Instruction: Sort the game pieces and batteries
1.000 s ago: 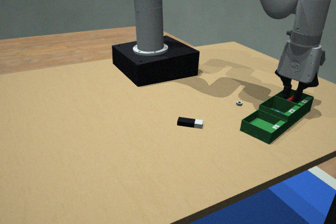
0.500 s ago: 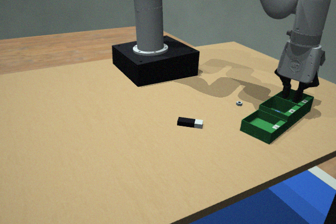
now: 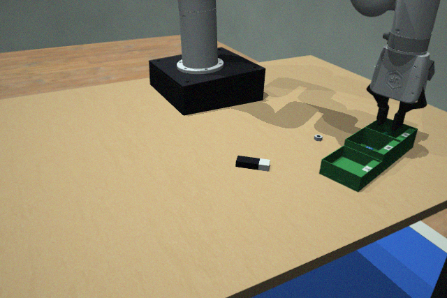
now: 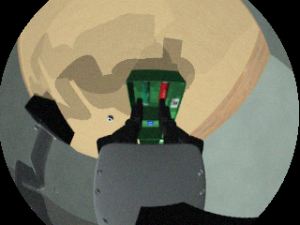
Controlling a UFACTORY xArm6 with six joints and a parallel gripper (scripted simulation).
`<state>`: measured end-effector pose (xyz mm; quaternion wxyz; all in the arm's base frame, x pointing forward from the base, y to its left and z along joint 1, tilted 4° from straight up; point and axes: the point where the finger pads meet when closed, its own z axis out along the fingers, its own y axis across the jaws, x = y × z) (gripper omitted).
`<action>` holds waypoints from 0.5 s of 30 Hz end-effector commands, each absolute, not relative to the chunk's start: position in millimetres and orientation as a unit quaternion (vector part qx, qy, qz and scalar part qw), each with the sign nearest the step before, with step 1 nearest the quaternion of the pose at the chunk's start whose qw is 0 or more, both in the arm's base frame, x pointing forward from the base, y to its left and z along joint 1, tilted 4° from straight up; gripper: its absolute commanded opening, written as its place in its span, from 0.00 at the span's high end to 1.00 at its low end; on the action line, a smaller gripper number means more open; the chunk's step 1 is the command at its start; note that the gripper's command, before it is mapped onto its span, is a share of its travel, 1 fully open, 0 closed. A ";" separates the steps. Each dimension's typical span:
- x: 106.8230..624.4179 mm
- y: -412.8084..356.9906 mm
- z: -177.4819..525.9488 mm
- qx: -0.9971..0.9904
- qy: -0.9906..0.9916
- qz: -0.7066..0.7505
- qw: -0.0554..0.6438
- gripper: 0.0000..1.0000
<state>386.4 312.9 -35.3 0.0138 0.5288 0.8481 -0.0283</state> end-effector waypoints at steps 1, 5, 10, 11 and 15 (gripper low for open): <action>387.7 314.2 -31.1 0.529 0.848 -0.026 0.014 0.72; 387.8 314.4 -27.2 0.529 0.848 -0.026 0.014 0.72; 387.8 315.1 -16.8 0.529 0.848 -0.026 0.014 0.72; 387.8 315.3 -12.7 0.529 0.848 -0.026 0.014 0.72; 387.8 315.1 -12.7 0.529 0.848 -0.026 0.014 0.72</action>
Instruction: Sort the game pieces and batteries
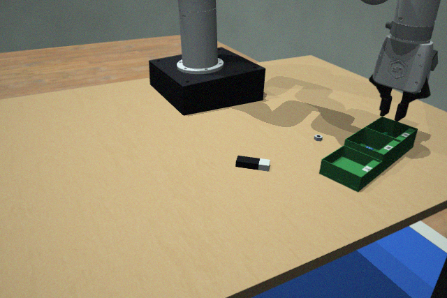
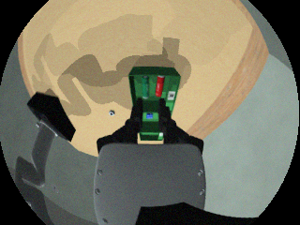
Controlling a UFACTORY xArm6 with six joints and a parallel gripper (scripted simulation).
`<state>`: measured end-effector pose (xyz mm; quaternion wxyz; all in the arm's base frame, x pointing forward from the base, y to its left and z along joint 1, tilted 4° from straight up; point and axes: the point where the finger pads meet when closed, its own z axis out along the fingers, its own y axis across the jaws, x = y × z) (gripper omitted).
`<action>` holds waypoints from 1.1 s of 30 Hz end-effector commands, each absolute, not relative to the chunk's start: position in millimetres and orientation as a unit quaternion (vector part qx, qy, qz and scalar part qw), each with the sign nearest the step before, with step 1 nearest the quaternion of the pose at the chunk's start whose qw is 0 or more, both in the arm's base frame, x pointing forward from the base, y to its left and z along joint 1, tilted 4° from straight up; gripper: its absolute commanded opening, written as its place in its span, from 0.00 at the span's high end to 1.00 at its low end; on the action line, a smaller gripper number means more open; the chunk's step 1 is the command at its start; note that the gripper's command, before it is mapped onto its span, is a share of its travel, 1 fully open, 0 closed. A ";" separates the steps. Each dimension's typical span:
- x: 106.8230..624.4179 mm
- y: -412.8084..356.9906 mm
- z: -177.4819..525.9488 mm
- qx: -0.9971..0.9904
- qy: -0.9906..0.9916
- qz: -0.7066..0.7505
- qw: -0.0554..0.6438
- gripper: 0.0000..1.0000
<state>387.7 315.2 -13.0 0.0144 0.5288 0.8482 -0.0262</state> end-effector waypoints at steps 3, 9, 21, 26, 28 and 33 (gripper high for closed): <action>387.8 315.4 -8.7 0.529 0.848 -0.026 0.014 0.00; 387.9 316.6 11.3 0.529 0.848 -0.026 0.014 0.00; 388.1 319.0 51.3 0.529 0.848 -0.026 0.014 0.00; 388.1 320.3 71.3 0.529 0.848 -0.026 0.014 0.00; 388.2 320.8 79.3 0.529 0.848 -0.026 0.014 0.00; 388.3 322.0 99.3 0.529 0.848 -0.026 0.014 0.00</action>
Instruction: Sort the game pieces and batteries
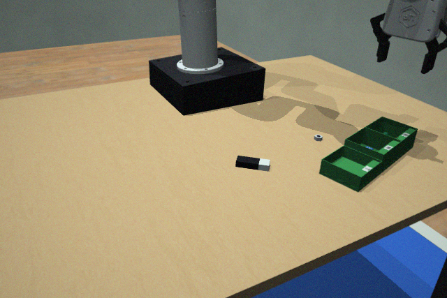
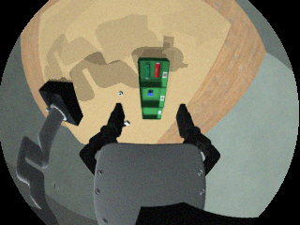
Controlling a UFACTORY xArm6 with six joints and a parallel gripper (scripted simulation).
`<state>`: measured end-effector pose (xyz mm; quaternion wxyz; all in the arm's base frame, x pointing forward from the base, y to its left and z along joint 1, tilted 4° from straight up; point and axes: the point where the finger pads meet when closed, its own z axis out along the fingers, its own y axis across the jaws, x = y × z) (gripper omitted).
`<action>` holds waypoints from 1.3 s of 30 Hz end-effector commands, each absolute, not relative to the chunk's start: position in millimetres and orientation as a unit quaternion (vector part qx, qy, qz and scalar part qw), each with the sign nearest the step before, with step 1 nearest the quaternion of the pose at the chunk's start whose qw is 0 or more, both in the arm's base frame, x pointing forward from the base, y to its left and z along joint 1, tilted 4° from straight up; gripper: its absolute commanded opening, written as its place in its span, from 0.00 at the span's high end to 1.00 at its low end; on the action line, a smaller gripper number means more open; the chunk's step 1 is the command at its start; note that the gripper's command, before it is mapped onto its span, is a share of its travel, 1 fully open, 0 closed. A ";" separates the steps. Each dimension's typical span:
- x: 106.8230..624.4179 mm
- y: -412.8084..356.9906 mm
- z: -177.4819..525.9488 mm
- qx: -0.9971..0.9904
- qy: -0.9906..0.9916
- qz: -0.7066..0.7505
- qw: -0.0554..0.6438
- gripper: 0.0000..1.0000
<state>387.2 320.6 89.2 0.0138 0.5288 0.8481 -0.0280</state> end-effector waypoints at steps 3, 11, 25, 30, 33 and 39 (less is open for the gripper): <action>388.3 322.7 111.3 0.529 0.848 -0.026 0.014 0.00; 388.4 323.1 118.2 0.529 0.848 -0.026 0.014 0.00; 388.3 323.1 118.1 0.529 0.848 -0.026 0.014 0.00; 388.3 323.1 118.1 0.529 0.848 -0.026 0.014 0.00; 388.4 323.1 118.2 0.529 0.848 -0.026 0.014 0.00; 388.4 323.1 118.2 0.529 0.848 -0.026 0.014 0.00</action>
